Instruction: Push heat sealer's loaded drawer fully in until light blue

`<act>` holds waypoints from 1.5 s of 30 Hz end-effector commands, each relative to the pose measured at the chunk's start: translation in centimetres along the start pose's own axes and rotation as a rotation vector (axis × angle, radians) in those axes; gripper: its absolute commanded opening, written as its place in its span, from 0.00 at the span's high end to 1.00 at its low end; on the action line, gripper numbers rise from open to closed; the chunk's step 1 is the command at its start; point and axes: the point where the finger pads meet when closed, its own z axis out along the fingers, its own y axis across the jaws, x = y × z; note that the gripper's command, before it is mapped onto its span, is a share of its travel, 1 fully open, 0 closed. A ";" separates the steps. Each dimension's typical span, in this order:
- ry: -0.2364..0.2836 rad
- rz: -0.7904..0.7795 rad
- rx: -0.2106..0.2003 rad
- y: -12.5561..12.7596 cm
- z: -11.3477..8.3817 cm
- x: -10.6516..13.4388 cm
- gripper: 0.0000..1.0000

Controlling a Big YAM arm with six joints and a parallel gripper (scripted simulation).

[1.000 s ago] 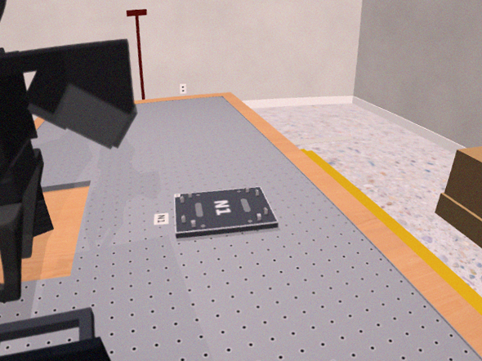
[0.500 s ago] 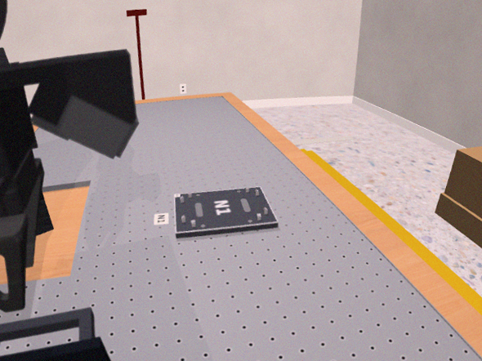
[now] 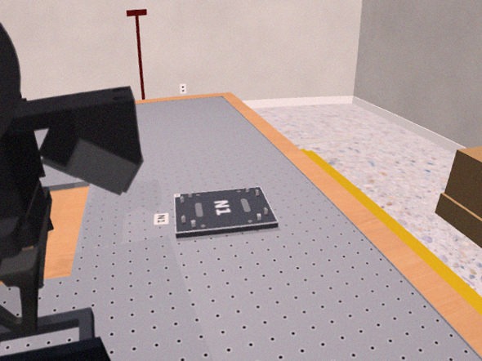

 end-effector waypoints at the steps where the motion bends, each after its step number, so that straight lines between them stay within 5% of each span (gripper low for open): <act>1: 0.003 0.000 -0.001 -0.1 0.6 0.4 0.55; 16: -0.004 0.000 0.016 -1.1 3.0 0.0 0.55; 26: -0.004 0.000 0.008 -0.4 2.8 -0.1 0.55; 27: -0.004 0.000 0.008 -0.4 2.8 -0.1 0.73; 45: -0.004 0.000 0.008 -0.4 2.8 -0.1 0.87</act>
